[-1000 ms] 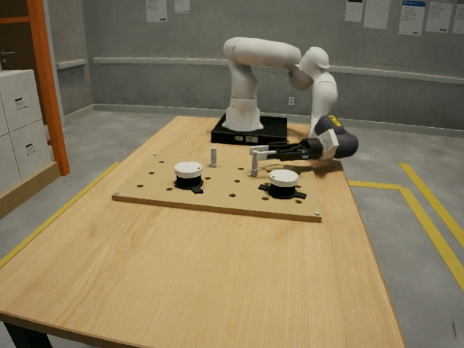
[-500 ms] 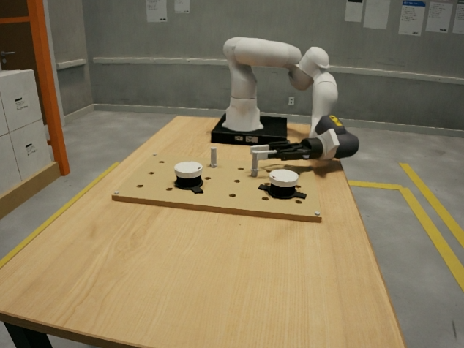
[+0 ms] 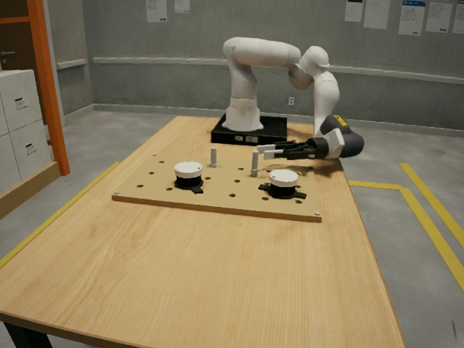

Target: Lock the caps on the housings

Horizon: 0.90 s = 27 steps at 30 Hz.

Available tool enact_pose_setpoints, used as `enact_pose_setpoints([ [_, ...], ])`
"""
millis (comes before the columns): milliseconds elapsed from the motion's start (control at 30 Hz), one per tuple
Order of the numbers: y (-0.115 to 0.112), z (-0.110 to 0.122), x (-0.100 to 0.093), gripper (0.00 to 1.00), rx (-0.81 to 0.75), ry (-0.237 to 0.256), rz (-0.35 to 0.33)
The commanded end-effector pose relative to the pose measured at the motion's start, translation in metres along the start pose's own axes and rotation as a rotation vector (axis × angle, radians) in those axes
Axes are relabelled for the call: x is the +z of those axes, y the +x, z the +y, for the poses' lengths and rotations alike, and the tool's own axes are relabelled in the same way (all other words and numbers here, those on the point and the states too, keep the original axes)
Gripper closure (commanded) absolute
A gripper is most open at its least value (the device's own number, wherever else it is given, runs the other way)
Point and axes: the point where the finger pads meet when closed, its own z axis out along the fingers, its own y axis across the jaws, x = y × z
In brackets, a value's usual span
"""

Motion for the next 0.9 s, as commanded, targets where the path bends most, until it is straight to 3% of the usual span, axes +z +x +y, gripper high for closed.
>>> enact_pose_setpoints([
  [0,-0.003,0.002,-0.012,0.64,-0.001,0.002,0.001],
  [867,-0.003,0.002,-0.024,0.64,-0.001,0.002,0.001],
])
